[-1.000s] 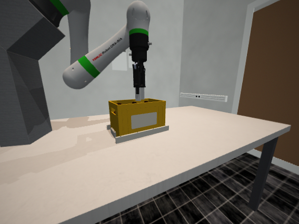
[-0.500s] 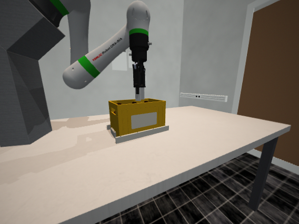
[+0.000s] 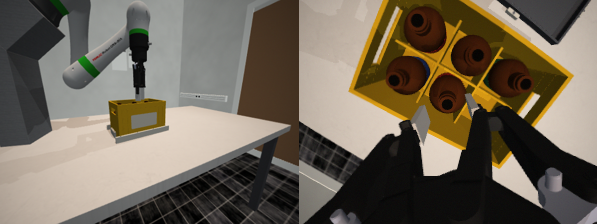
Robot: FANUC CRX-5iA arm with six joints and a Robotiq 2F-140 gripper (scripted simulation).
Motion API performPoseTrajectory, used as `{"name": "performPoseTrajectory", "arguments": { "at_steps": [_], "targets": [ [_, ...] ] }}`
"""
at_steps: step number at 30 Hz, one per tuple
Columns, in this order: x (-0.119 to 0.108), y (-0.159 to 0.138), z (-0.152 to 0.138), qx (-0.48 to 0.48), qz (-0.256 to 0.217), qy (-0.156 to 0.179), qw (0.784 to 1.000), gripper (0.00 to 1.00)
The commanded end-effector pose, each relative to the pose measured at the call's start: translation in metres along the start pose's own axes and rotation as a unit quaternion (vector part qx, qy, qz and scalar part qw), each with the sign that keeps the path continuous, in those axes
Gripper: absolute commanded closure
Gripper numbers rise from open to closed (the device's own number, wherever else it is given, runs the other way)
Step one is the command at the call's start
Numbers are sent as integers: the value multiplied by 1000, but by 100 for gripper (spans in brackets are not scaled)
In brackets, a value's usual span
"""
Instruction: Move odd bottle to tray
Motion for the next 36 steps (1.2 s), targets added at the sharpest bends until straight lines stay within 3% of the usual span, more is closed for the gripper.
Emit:
{"name": "performPoseTrajectory", "arguments": {
  "at_steps": [1,36],
  "targets": [
    [0,0,0,0,0,0,1000,56],
    [30,0,0,0,0,0,1000,56]
  ]
}}
Point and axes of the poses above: the point where the finger pads meet when closed, its own x axis out along the fingers, its own z axis across the jaws, y = z × x, the point moved 7 cm from there along -x, back along the fingers, and after that the axes turned 14 degrees about x, right-handed, at the moved point
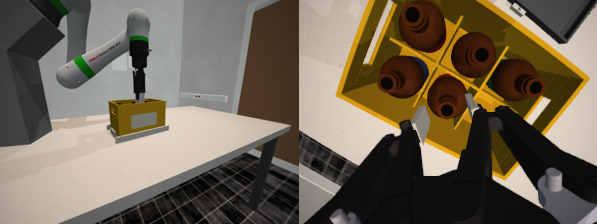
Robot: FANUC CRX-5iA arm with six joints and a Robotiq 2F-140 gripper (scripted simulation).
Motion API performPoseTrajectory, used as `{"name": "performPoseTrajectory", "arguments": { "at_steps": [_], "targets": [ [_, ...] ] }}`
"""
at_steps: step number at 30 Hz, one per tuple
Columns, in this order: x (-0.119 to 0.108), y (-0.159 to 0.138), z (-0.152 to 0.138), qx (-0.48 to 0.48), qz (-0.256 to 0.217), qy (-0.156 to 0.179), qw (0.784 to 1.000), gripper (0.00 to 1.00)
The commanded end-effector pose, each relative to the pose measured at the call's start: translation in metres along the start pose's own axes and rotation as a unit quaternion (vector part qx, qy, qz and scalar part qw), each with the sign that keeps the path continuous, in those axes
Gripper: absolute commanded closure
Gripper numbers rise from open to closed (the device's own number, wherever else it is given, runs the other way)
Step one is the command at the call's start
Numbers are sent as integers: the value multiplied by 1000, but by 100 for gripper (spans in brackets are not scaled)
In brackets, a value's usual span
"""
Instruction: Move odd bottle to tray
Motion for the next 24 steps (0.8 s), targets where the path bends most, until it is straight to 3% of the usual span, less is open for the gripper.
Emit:
{"name": "performPoseTrajectory", "arguments": {
  "at_steps": [1,24],
  "targets": [
    [3,0,0,0,-1,0,1000,56],
    [13,0,0,0,0,0,1000,56]
  ]
}}
Point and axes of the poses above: the point where the finger pads meet when closed, its own x axis out along the fingers, its own z axis across the jaws, y = z × x, the point moved 7 cm from there along -x, back along the fingers, and after that the axes turned 14 degrees about x, right-handed, at the moved point
